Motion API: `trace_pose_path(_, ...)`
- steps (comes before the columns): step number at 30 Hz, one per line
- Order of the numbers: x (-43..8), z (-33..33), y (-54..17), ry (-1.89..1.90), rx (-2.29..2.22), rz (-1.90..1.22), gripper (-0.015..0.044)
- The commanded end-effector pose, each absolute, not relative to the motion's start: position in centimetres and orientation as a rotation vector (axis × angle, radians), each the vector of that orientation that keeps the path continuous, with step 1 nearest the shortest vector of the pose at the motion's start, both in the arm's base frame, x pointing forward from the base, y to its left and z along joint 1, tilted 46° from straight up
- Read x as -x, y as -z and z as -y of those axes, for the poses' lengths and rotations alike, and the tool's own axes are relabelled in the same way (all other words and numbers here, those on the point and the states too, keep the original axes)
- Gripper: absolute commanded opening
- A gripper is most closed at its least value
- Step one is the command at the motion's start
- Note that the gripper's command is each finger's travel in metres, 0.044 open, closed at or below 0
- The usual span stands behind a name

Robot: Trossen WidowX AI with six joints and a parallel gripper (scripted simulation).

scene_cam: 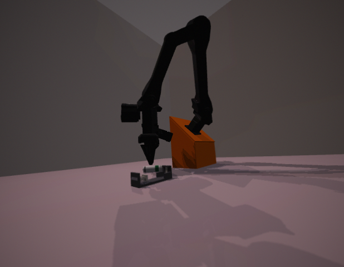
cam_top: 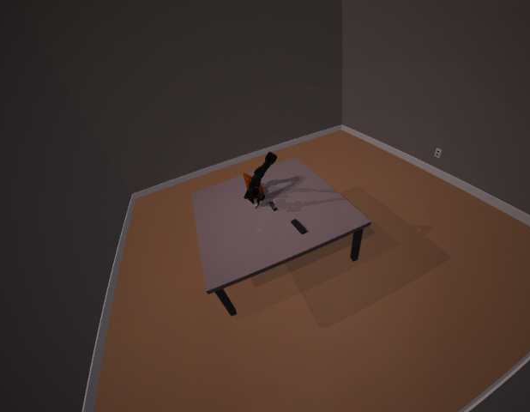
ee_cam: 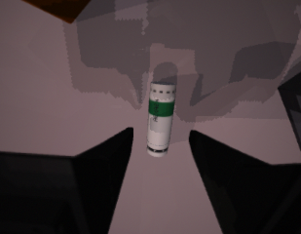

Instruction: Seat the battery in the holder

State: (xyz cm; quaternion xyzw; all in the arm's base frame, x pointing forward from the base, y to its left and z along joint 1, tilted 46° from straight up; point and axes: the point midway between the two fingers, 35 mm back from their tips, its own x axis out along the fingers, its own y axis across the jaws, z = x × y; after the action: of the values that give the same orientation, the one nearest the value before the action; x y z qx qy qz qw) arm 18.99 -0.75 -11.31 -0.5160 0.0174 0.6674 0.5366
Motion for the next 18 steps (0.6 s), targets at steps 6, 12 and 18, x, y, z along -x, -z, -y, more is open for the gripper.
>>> trace_pose_path(6, -18.9, -0.4, 12.2, -1.592, 1.216, -0.038, 0.0235)
trace_pose_path(12, -18.9, -1.2, 12.8, -1.592, 1.215, -0.036, 0.0235)
trace_pose_path(18, -18.9, -1.3, 12.9, -1.592, 1.214, -0.035, 0.0156)
